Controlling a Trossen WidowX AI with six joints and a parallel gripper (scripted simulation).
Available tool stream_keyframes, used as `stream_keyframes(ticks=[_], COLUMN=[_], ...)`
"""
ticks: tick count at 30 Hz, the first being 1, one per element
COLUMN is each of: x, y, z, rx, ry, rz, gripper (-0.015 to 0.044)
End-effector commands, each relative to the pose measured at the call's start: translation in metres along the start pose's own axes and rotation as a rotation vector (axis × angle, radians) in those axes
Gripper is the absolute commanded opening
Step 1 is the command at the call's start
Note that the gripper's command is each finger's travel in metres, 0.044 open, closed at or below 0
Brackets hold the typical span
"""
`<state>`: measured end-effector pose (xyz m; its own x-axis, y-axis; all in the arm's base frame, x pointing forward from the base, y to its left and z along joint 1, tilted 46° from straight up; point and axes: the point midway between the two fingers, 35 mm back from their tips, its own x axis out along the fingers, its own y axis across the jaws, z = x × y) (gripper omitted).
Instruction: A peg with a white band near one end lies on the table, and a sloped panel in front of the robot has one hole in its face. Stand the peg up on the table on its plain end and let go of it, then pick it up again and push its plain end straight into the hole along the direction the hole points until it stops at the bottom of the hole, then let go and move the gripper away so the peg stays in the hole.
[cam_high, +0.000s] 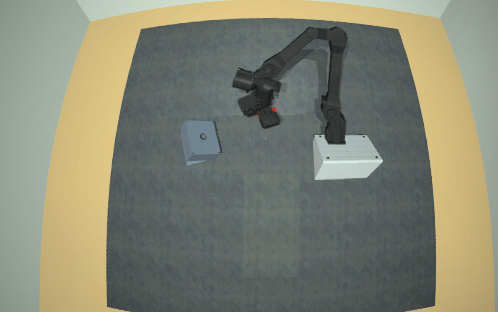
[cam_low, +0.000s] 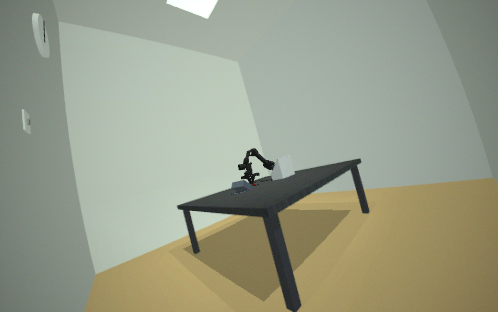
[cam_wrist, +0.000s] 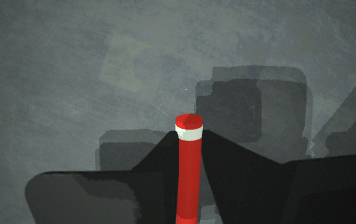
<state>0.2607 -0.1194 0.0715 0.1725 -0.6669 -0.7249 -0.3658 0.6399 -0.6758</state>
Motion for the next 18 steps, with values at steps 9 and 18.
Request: stream_keyframes(ticks=[9,18], x=[-0.0069,-0.0119], y=[0.0005,0.0004], z=[-0.0044,-0.0079], rx=[-0.005,-0.005], ry=[-0.107,-0.185], rz=[0.002,0.003], gripper=[0.005,0.005])
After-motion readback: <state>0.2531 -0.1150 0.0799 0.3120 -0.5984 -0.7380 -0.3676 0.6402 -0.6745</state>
